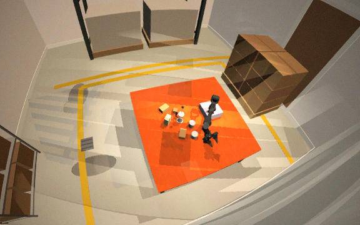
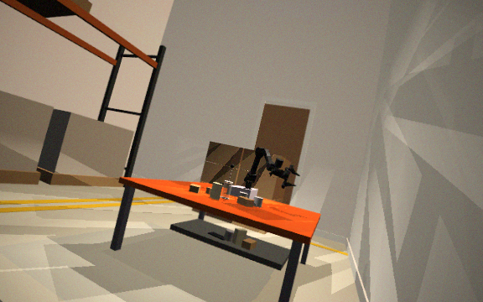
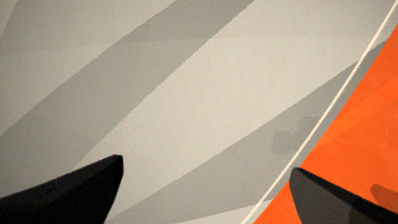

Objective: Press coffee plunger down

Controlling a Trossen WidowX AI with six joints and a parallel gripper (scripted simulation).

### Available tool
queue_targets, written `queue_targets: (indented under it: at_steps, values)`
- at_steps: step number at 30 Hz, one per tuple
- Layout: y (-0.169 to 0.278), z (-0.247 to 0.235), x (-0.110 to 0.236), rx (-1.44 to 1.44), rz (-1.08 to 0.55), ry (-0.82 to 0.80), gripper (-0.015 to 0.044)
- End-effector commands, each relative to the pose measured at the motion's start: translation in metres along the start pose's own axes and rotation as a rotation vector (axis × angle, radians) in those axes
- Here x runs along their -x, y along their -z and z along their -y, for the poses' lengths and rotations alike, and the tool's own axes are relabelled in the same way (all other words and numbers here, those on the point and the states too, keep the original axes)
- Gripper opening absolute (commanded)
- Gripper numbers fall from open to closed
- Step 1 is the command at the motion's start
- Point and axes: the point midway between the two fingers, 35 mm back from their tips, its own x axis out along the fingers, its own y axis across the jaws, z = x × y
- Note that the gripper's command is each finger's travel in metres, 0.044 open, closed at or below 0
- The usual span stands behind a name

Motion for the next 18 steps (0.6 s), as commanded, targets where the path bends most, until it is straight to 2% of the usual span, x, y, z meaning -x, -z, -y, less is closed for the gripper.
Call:
queue_targets:
  at_steps: [1, 4, 7, 11, 18]
  values:
    - [-0.001, 0.000, 0.001, 0.002, 0.004, 0.002, 0.0426]
    - [-0.014, 0.000, 0.016, 0.027, 0.064, 0.038, 0.0440]
    - [-0.039, 0.000, 0.050, 0.082, 0.182, 0.120, 0.0440]
    - [-0.070, -0.001, 0.112, 0.169, 0.362, 0.280, 0.0440]
    - [-0.089, 0.000, 0.232, 0.277, 0.615, 0.612, 0.0440]
